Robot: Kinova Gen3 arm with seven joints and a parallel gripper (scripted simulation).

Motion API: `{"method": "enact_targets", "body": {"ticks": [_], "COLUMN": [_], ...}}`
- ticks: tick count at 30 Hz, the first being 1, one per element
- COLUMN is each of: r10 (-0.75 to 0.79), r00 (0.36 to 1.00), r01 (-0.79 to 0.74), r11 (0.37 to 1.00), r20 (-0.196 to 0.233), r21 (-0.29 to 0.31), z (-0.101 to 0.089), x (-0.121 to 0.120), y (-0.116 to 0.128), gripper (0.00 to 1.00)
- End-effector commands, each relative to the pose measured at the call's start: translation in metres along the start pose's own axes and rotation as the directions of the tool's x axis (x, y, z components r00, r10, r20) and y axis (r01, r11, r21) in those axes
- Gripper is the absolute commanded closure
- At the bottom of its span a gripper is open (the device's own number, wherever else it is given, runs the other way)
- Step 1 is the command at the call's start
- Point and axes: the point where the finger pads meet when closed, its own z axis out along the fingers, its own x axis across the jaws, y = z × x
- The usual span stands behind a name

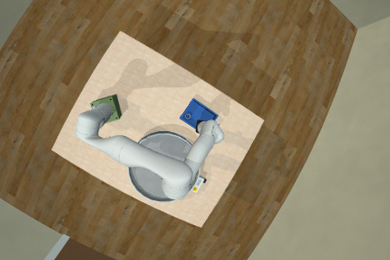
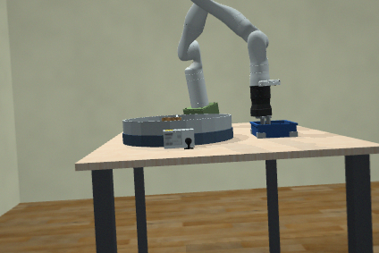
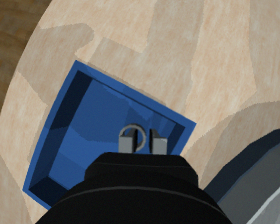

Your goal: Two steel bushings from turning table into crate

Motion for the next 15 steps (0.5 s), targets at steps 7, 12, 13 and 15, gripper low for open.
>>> {"method": "enact_targets", "body": {"ticks": [7, 12, 13, 15], "r10": [0.0, 0.0, 0.0, 0.0], "r00": [1.0, 1.0, 1.0, 1.0], "r01": [0.0, 0.0, 0.0, 0.0], "r11": [1.0, 1.0, 1.0, 1.0], "r20": [0.0, 0.0, 0.0, 0.0], "r21": [0.006, 0.006, 0.005, 0.005], "z": [-0.0043, -0.0043, -0.0053, -0.0076], "x": [0.0, 0.0, -0.0001, -0.0003], "y": [-0.0021, -0.0021, -0.002, -0.002], "gripper": [0.58, 0.58, 0.58, 0.58]}}
